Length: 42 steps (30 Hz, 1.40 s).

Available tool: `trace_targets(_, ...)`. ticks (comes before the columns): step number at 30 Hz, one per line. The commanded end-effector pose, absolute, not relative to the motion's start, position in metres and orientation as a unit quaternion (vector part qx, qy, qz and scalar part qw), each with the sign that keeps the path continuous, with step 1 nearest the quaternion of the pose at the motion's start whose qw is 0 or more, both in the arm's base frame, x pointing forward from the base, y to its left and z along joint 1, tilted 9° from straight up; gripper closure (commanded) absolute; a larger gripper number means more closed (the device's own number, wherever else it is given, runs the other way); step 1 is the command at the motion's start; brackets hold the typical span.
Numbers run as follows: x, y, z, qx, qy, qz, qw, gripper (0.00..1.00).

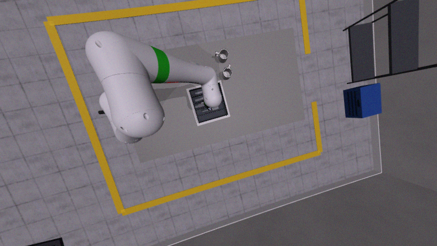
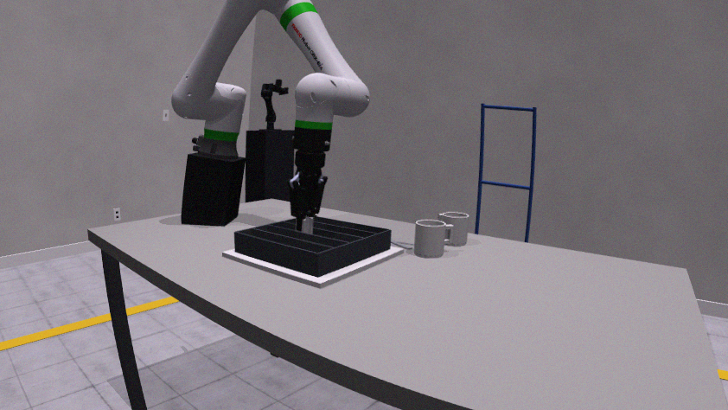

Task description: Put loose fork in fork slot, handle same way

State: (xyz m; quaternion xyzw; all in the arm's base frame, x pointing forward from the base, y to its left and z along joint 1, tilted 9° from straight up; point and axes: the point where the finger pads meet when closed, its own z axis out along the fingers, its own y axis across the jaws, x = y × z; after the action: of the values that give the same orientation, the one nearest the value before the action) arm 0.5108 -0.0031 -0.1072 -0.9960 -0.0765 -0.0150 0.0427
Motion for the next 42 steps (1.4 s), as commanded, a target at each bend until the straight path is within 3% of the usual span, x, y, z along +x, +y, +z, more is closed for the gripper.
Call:
trace_targets(1, 0.511, -0.003, -0.107, -0.996, -0.076, -0.015, 0.043, 0.86)
trace_targets(42, 0.508, -0.006, -0.082, -0.996, -0.076, -0.015, 0.043, 0.86)
